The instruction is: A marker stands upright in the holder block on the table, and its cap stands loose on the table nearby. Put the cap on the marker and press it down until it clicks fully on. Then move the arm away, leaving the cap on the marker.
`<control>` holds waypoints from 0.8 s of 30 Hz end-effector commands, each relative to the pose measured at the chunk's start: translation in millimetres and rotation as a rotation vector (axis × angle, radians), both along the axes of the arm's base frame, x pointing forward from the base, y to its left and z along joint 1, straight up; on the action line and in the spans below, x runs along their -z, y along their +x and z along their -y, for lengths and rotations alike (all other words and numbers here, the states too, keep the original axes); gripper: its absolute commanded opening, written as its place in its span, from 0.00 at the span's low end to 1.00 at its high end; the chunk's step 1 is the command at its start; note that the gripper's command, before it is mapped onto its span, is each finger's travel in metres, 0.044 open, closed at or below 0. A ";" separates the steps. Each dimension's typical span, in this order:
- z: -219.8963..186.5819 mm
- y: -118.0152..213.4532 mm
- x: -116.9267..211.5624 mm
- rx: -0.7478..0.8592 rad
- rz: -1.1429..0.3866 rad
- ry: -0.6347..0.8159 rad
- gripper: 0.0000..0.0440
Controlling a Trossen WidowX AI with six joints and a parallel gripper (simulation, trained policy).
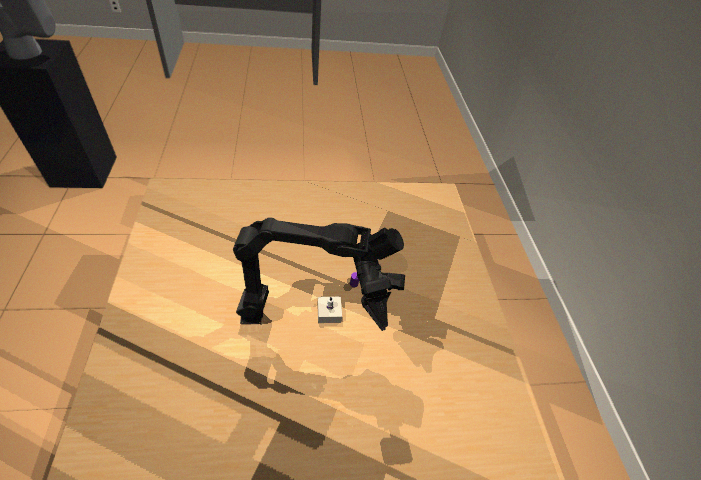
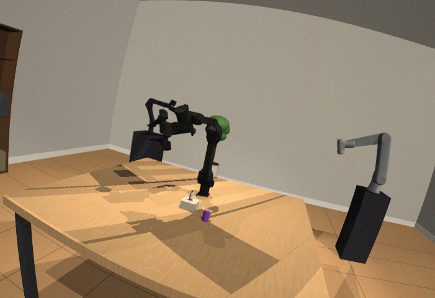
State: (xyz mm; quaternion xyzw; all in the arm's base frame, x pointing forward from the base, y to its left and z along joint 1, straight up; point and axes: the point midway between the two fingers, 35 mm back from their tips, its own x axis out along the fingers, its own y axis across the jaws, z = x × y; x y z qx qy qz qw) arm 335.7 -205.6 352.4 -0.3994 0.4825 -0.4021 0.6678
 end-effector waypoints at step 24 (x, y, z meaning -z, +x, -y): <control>-62.0 47.2 62.1 -0.136 -0.015 0.220 0.71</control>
